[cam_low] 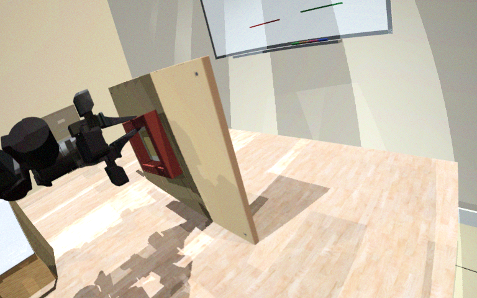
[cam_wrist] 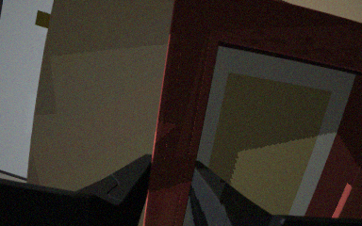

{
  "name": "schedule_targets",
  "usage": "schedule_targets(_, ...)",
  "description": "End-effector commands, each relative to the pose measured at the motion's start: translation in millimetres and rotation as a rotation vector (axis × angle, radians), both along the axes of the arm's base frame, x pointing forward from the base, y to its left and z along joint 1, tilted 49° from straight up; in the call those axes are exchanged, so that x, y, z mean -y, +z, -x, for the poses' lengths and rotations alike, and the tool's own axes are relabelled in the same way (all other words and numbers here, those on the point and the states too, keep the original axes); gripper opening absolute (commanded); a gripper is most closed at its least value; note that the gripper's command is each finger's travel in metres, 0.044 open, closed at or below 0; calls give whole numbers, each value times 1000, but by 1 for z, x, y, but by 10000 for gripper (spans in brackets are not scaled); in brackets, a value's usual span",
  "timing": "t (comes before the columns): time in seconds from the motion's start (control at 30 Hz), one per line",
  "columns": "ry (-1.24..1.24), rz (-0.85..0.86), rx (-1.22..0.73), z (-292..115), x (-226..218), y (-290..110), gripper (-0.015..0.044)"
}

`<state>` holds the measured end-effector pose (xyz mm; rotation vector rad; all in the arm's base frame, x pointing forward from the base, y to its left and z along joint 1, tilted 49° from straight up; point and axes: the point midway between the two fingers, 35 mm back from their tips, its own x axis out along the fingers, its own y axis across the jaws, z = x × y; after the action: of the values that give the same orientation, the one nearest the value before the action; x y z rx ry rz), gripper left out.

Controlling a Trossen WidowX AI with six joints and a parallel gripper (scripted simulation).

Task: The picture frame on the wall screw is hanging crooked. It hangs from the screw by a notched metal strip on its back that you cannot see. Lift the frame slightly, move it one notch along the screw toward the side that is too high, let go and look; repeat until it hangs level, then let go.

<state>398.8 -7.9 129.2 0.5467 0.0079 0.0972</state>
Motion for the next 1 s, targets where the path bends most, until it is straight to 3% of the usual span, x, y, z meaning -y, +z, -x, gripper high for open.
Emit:
schedule_targets(0.0, 9, -5, 13, 0, -1, 4, 0)
schedule_targets(0.97, 9, -4, 13, -1, 5, 0, 0)
